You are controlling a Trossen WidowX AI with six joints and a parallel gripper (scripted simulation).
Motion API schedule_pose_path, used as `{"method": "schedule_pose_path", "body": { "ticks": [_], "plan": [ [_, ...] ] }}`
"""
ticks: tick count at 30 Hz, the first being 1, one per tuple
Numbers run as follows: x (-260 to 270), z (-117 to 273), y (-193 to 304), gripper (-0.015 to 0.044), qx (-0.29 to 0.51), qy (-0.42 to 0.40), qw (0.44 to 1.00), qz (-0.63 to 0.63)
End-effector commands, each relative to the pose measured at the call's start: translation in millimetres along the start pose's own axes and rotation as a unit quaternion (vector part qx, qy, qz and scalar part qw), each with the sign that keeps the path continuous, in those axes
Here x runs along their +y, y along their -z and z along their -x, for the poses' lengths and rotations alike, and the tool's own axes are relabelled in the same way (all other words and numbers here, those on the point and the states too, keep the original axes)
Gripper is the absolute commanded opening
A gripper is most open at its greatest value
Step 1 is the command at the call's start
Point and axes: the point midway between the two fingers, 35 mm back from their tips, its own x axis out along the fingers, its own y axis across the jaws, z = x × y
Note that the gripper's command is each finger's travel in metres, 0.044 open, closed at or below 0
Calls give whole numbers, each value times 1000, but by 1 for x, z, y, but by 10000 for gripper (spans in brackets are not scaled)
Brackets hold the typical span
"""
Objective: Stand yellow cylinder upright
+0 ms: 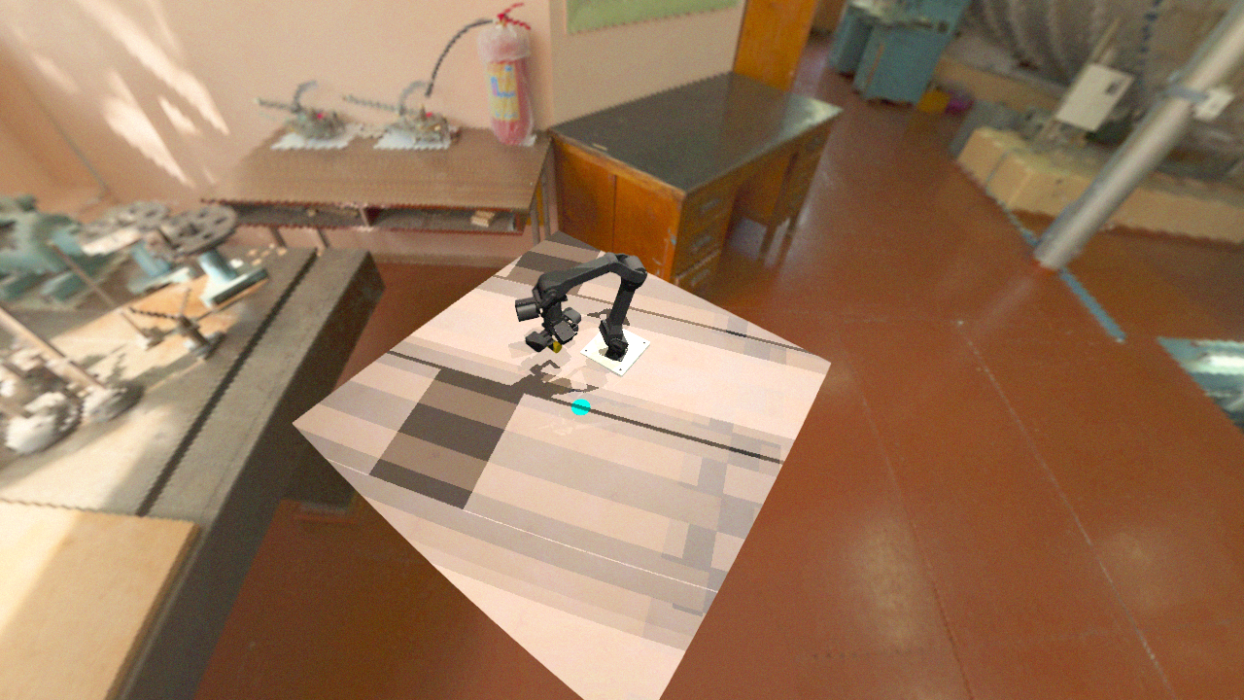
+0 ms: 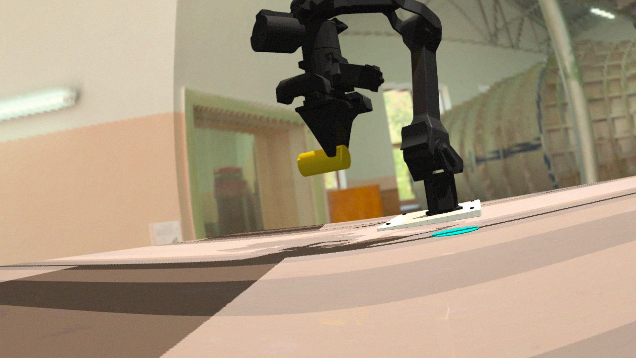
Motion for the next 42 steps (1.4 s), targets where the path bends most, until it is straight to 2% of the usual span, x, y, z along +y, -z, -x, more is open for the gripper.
{"method": "schedule_pose_path", "body": {
  "ticks": [1,42],
  "plan": [
    [2,11,-1,105,4,5,1000,-1],
    [-48,24,-88,105,-4,5,980,-197]
  ]
}}
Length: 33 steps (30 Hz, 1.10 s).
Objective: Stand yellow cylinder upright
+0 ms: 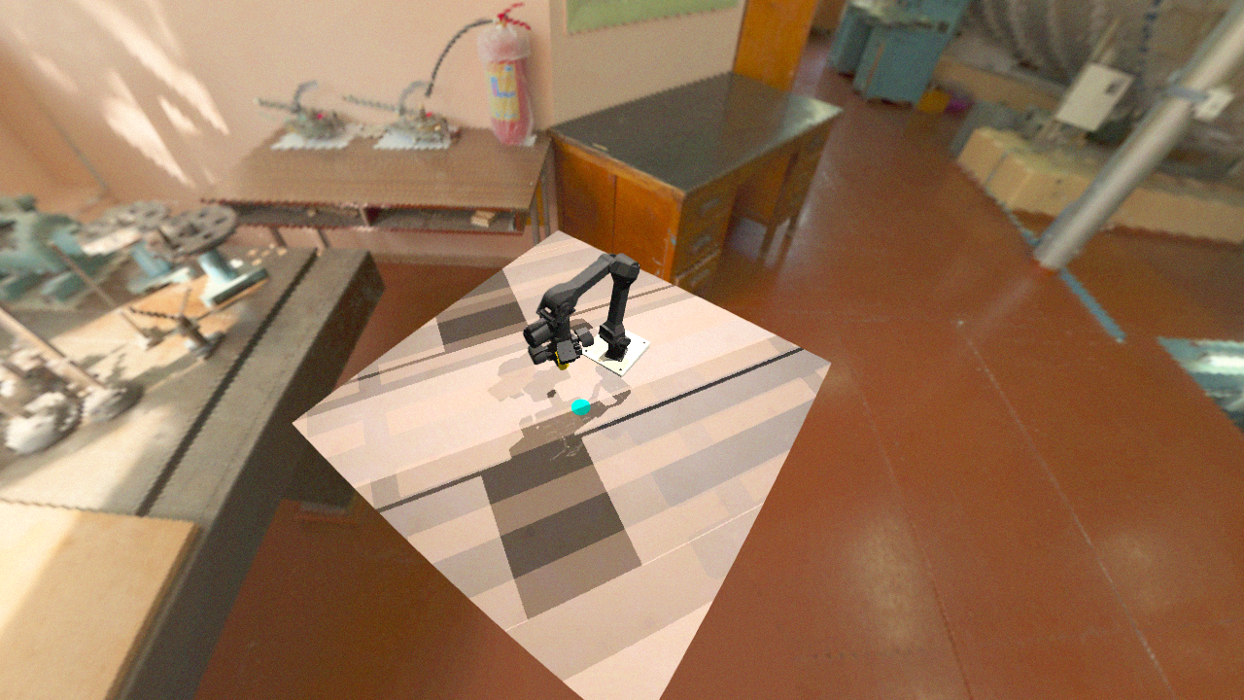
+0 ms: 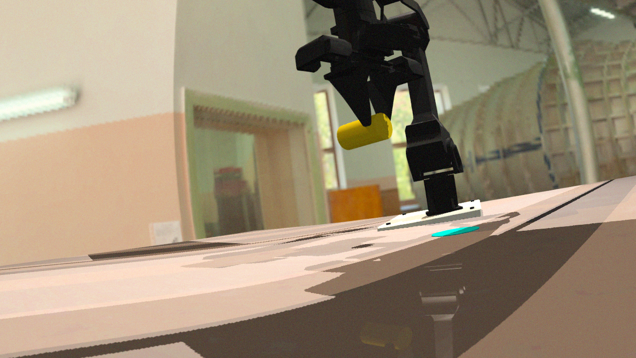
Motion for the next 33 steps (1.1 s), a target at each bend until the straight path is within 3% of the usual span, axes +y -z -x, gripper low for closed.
{"method": "schedule_pose_path", "body": {
  "ticks": [1,33],
  "plan": [
    [0,1,-12,105,2,-2,1000,-21],
    [19,7,-85,105,-11,-5,987,-160]
  ]
}}
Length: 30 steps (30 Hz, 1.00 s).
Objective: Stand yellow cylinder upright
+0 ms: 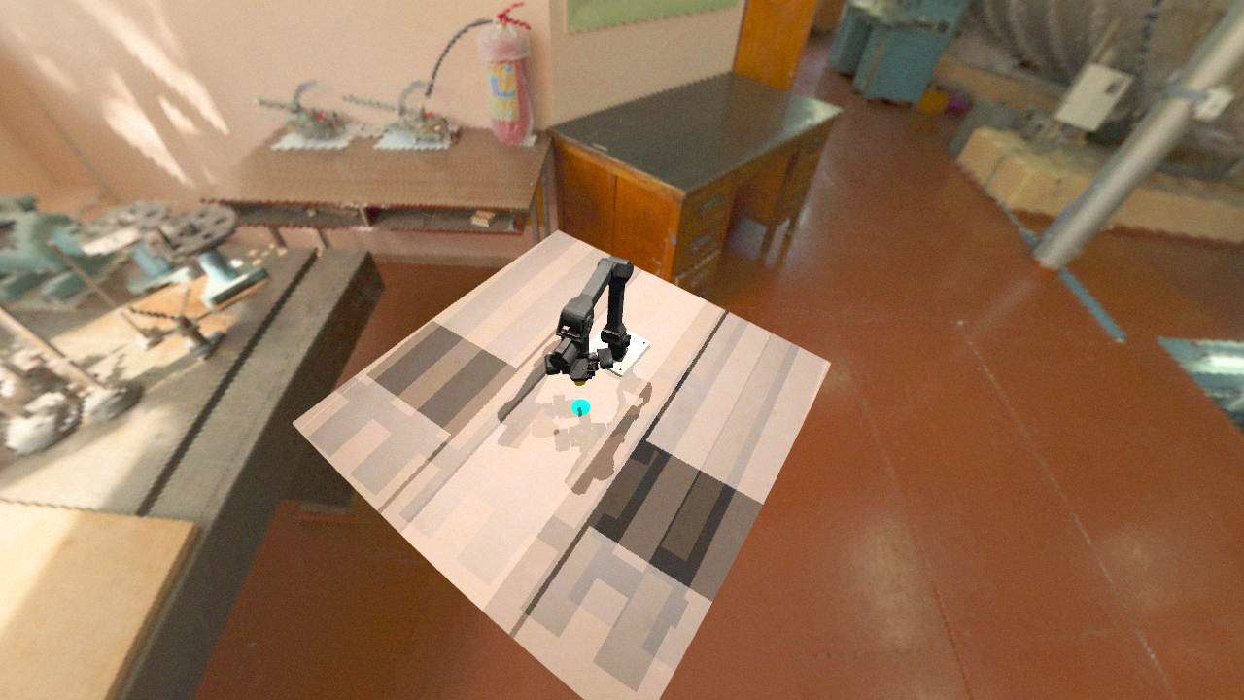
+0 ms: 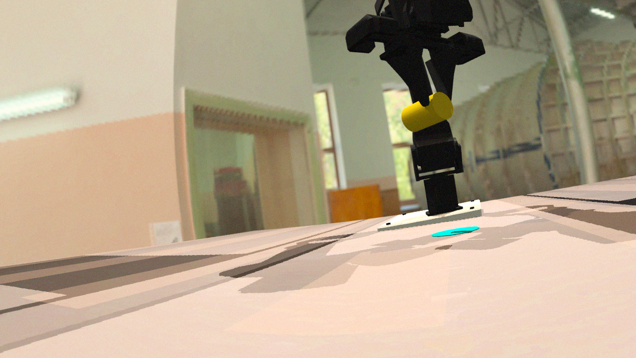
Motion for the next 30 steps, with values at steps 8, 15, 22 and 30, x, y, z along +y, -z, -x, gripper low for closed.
{"method": "schedule_pose_path", "body": {
  "ticks": [8,15,22,30],
  "plan": [
    [0,-7,-4,105,-32,-17,999,-21],
    [0,-10,-5,105,-56,-28,998,-32],
    [-1,-14,-7,105,-80,-37,995,-42],
    [-3,-17,-8,105,-108,-47,992,-53]
  ]
}}
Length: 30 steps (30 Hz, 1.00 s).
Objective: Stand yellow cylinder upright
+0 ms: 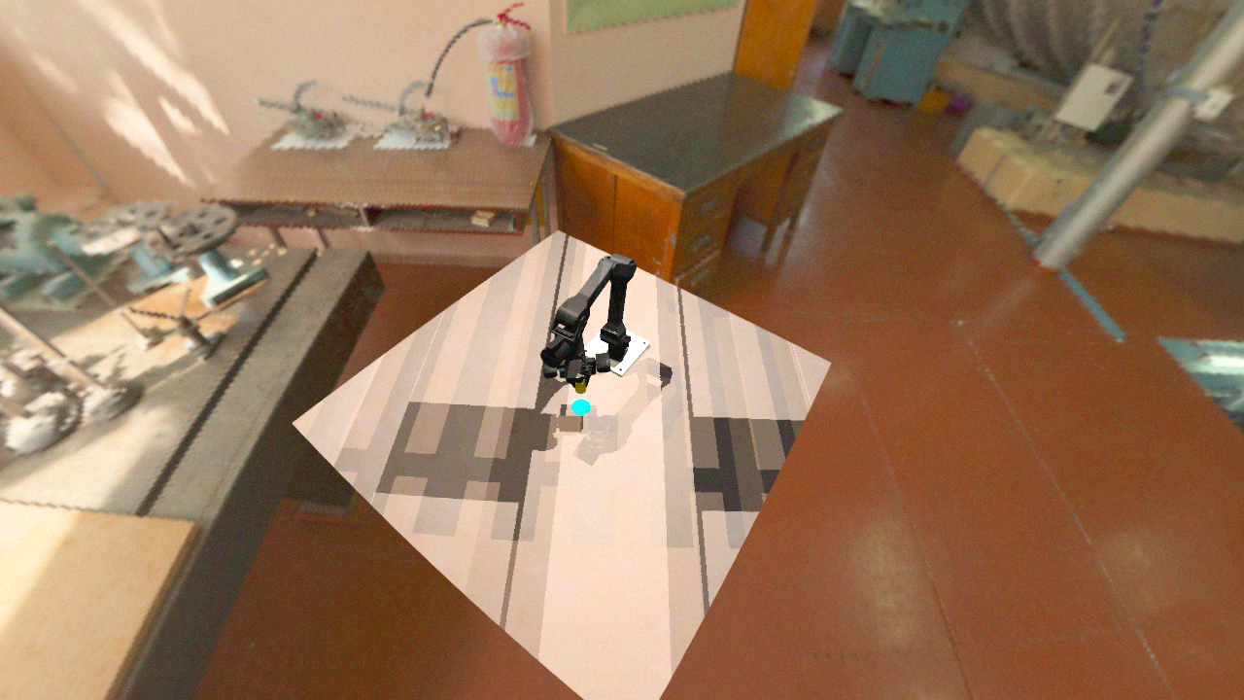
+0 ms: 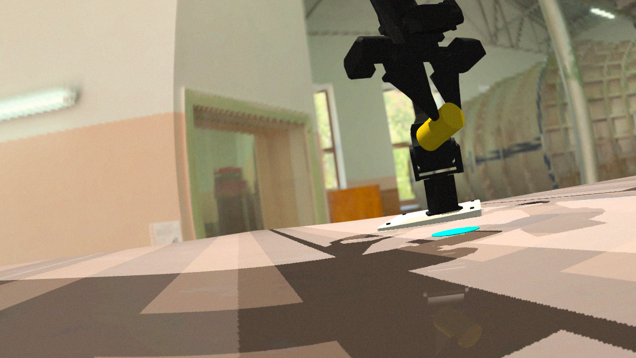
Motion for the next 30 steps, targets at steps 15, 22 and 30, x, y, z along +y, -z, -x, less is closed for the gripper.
{"method": "schedule_pose_path", "body": {
  "ticks": [15,22,30],
  "plan": [
    [-3,-4,-2,105,-70,-18,997,-19],
    [-5,-6,-3,105,-96,-25,995,-26],
    [-7,-7,-4,105,-125,-31,991,-32]
  ]
}}
